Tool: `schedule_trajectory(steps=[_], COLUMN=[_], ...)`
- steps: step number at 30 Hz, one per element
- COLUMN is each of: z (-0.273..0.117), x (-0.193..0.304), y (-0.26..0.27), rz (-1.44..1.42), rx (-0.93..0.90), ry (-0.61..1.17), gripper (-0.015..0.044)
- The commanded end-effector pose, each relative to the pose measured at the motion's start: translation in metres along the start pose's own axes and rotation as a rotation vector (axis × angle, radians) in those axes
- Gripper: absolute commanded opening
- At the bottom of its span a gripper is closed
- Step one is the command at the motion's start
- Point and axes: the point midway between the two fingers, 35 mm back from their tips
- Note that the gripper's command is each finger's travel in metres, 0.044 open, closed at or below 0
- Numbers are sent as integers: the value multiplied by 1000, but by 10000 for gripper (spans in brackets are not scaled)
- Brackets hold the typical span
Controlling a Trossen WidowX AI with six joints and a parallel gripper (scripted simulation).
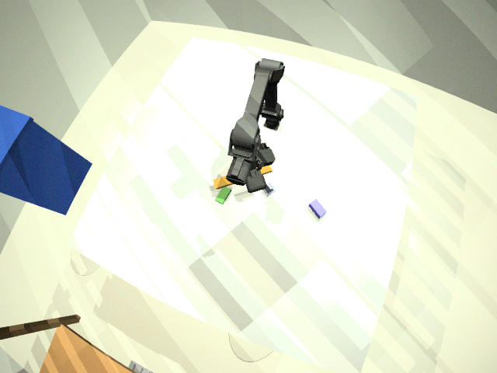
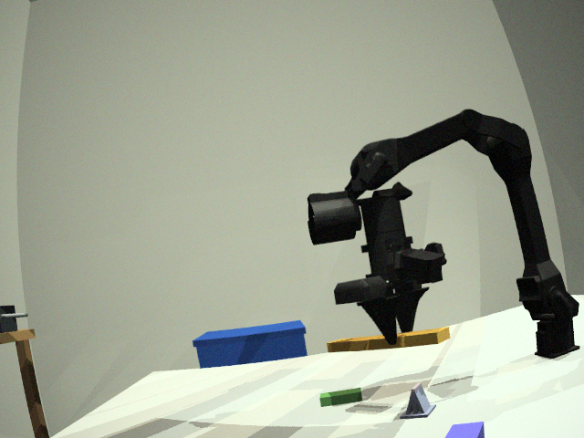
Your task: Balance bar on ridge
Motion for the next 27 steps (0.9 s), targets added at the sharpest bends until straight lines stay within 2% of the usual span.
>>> schedule_trajectory(steps=[1,21,27], z=[-1,-2,2], x=[-10,-81,-84], y=[-7,-31,-32], rz=[-37,-289,-300], rx=[3,7,7], ry=[0,-6,-6], gripper=[0,0,0])
Point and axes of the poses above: the point midway between the two fingers, 35 mm back from their tips, its own z axis out along the fingers, its own y axis across the jaws, x = y × z, and after that the axes turned 5 degrees about z, right-handed
